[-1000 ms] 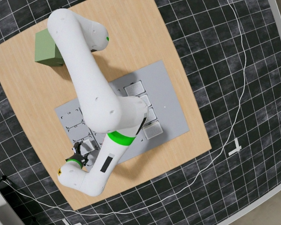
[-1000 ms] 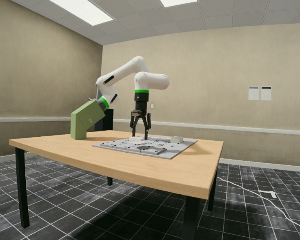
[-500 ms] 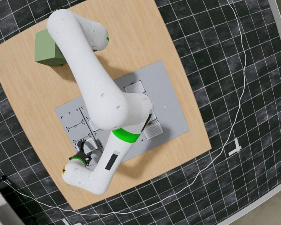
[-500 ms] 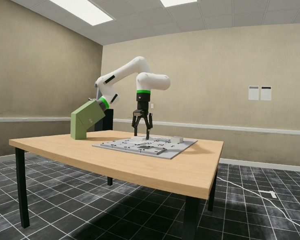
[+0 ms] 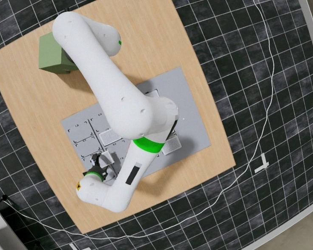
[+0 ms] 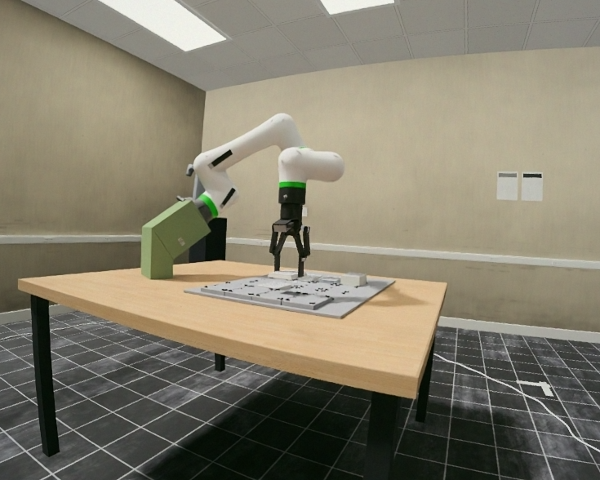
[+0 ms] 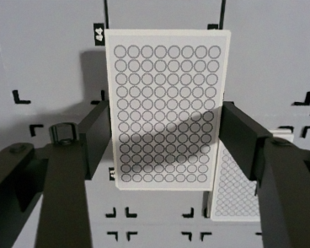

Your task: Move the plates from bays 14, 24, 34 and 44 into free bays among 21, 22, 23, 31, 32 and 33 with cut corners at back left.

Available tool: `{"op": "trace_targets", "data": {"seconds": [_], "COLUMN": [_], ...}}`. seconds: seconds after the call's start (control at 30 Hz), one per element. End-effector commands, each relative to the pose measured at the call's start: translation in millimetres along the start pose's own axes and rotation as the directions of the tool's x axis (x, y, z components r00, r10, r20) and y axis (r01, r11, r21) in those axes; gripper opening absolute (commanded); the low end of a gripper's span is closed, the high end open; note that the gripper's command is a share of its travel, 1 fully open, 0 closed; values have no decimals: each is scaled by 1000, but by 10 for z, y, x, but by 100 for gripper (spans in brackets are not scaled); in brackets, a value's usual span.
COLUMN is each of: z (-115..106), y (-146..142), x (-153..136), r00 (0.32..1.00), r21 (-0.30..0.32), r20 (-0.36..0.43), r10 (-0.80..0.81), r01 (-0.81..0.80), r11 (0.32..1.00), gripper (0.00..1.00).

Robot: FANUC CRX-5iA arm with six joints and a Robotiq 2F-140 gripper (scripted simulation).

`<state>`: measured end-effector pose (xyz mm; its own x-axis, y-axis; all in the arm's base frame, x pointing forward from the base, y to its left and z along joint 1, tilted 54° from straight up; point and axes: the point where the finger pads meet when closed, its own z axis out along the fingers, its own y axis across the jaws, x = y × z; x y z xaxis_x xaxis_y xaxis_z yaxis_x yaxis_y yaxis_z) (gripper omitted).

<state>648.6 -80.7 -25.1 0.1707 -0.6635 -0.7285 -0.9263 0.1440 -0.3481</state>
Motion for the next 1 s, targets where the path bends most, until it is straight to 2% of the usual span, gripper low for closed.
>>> {"op": "trace_targets", "data": {"seconds": [0.0,0.97], "z": [-13,-12], "y": [-3,-3], "x": [-23,-744], "r00": [1000,1000], "r21": [1,1], "r20": [-2,-2], "r10": [0,0], "r01": [0,0], "r11": [1000,1000], "gripper": [10,10]}}
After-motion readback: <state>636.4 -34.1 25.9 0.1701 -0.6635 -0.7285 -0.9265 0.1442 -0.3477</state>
